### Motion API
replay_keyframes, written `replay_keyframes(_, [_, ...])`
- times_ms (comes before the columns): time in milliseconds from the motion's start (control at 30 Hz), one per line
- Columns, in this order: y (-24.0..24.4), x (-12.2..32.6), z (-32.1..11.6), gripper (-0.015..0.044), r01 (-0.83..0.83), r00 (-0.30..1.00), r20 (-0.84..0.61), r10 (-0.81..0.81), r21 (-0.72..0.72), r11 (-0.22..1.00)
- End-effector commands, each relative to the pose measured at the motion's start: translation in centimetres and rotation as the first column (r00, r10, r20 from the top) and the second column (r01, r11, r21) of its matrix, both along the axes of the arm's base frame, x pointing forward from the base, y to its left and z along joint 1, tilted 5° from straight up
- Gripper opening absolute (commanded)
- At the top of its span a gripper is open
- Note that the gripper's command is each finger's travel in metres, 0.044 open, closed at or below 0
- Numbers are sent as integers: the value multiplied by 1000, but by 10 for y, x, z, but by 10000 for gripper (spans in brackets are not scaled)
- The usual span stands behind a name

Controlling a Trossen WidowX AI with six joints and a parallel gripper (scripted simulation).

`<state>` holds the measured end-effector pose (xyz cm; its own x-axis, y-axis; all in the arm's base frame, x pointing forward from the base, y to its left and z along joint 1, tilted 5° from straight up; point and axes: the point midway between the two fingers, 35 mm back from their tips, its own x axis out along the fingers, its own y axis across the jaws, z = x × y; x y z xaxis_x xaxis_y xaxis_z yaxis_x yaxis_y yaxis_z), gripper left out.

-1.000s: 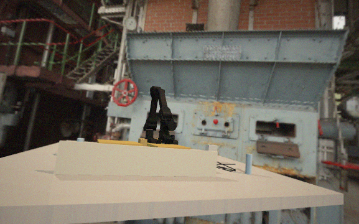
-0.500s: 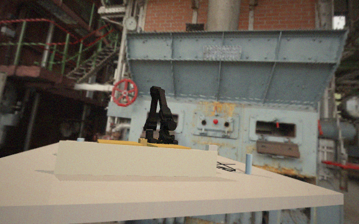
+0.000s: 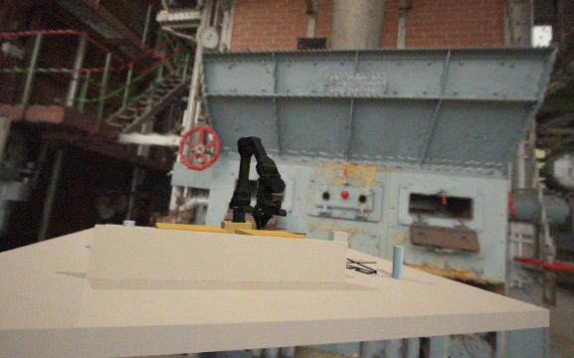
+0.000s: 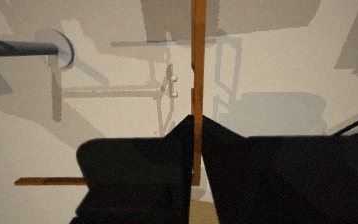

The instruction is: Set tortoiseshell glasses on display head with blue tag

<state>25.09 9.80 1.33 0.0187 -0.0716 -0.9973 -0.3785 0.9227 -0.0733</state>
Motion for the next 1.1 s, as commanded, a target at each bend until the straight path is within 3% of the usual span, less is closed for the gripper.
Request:
replay_keyframes(0, [2, -1, 30, 0, 4, 1000, 9, -4, 4, 1000])
replay_keyframes(333, [5, -7, 41, 0, 37, 999, 16, -37, -4, 999])
replay_keyframes(1067, [36, -61, 66, 0, 466, 870, 185, -457, -3, 885])
